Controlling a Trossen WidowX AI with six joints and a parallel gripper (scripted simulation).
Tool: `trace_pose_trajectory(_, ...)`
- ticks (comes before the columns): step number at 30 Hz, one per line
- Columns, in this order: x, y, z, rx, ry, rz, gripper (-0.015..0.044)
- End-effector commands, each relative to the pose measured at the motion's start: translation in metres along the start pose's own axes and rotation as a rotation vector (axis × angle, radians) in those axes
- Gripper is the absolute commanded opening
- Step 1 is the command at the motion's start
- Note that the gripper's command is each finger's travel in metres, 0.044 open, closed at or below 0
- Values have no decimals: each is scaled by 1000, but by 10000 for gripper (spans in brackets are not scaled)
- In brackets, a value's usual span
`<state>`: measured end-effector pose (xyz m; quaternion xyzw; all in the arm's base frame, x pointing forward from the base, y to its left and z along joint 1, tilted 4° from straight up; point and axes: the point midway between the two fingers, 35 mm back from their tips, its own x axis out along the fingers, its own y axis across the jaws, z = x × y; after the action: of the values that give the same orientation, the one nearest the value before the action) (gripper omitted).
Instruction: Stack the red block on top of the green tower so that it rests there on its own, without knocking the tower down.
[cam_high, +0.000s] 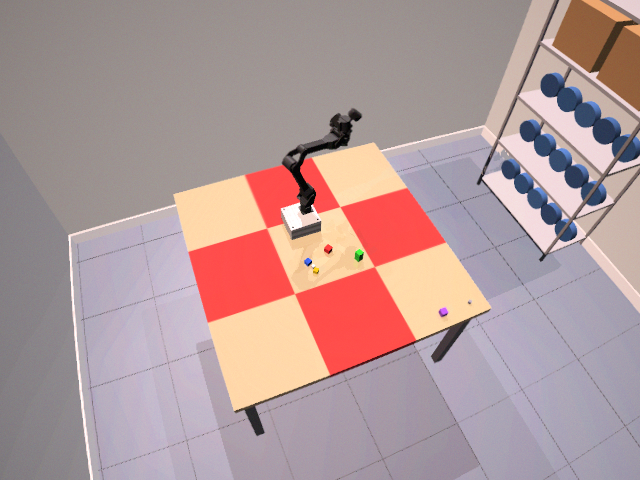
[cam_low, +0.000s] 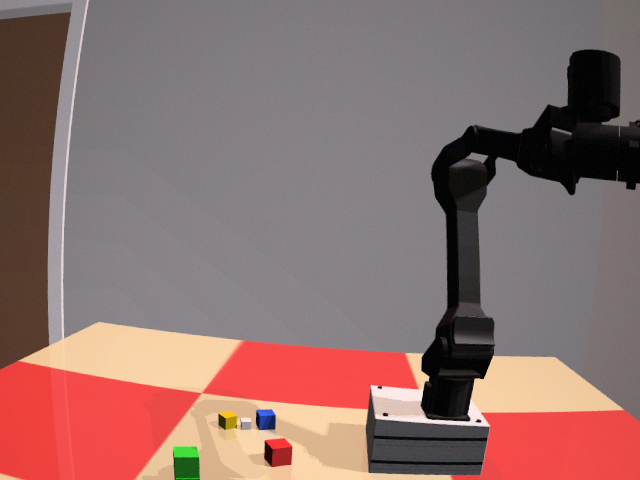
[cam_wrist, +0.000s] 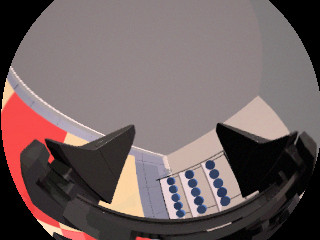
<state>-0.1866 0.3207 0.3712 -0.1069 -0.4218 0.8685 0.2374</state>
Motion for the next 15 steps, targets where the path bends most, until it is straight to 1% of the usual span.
trace_pose_trajectory(1, -18, -5, -55, 119, 171, -42, 440)
trace_pose_trajectory(8, -66, -16, -130, 295, 431, -146, 440)
trace_pose_trajectory(15, -129, -15, -190, 484, 672, -269, 440)
